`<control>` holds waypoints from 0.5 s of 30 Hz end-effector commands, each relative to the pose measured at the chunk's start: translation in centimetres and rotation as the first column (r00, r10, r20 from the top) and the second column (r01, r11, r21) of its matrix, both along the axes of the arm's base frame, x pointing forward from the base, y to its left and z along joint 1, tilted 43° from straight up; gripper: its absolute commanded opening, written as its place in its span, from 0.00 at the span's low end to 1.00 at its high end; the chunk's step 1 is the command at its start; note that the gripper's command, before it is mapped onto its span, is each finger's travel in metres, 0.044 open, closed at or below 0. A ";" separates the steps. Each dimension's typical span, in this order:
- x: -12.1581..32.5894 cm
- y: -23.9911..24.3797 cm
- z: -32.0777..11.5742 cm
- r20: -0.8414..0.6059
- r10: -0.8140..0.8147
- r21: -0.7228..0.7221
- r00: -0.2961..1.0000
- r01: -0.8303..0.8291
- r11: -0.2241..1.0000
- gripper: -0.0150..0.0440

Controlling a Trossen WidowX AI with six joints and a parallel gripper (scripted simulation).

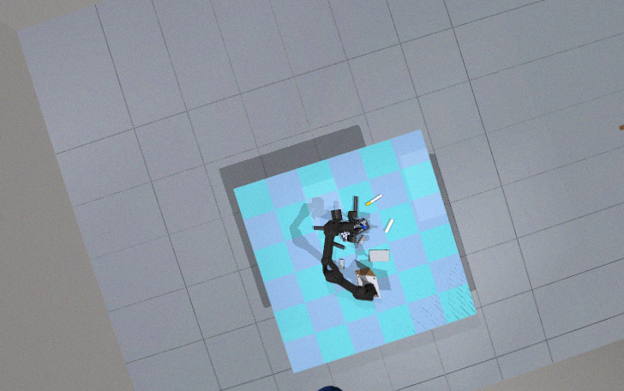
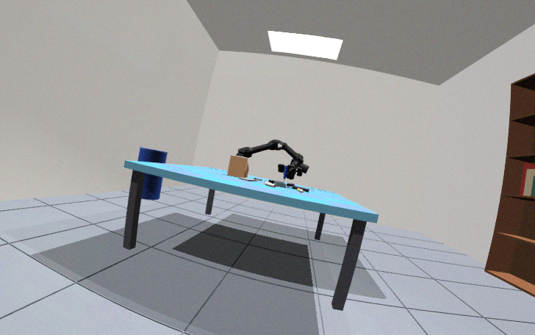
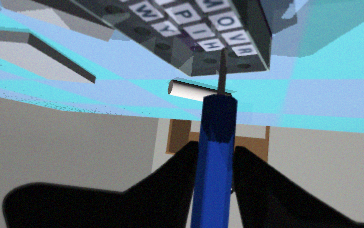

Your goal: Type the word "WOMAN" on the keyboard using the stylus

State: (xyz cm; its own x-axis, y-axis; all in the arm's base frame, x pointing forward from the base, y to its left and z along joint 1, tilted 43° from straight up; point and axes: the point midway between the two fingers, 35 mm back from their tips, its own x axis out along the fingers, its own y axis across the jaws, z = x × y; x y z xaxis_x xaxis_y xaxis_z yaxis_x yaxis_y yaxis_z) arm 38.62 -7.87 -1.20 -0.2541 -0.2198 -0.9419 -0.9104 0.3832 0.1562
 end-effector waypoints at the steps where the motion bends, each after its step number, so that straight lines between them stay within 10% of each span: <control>1: 0.0 0.1 0.0 0.003 -0.005 0.001 1.000 0.005 1.000 0.39; 15: 0.1 0.5 -0.4 0.003 -0.005 0.001 1.000 0.005 1.000 0.39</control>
